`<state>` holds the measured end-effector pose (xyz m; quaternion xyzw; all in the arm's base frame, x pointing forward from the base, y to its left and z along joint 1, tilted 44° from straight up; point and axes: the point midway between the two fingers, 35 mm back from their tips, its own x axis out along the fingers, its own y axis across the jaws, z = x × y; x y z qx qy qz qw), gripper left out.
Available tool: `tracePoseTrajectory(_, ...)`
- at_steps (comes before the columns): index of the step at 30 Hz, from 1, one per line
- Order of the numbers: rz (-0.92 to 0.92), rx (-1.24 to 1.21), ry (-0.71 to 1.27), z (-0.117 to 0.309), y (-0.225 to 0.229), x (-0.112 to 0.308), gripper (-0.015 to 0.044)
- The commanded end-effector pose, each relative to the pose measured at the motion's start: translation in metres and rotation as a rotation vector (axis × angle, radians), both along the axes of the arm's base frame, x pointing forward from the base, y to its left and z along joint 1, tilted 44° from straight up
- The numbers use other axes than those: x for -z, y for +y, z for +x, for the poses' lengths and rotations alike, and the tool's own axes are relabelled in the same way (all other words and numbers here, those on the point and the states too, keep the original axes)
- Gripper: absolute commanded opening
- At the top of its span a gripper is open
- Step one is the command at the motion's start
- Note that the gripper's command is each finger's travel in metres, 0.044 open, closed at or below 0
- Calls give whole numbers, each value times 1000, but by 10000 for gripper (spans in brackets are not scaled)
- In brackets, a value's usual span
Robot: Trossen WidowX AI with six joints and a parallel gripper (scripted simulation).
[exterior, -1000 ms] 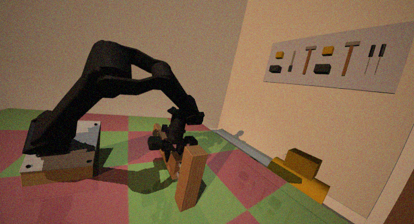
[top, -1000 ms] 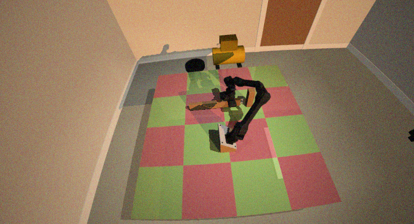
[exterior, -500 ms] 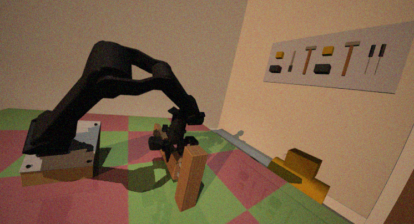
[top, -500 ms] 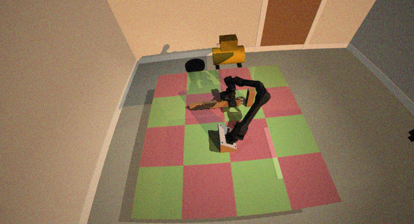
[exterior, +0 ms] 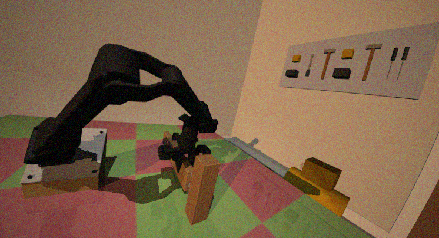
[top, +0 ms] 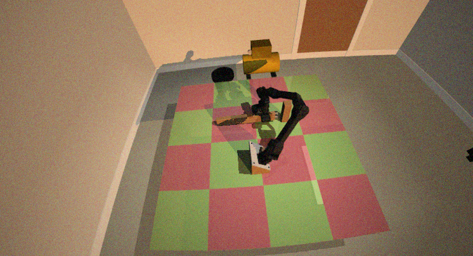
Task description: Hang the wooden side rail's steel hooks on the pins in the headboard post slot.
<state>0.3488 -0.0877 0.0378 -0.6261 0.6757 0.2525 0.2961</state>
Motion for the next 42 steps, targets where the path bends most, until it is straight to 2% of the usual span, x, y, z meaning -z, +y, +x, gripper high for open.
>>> tracePoseTrajectory(1,1,-6,-17,5,1,-3,0)
tracePoseTrajectory(42,1,-6,-17,4,-1,-7,0)
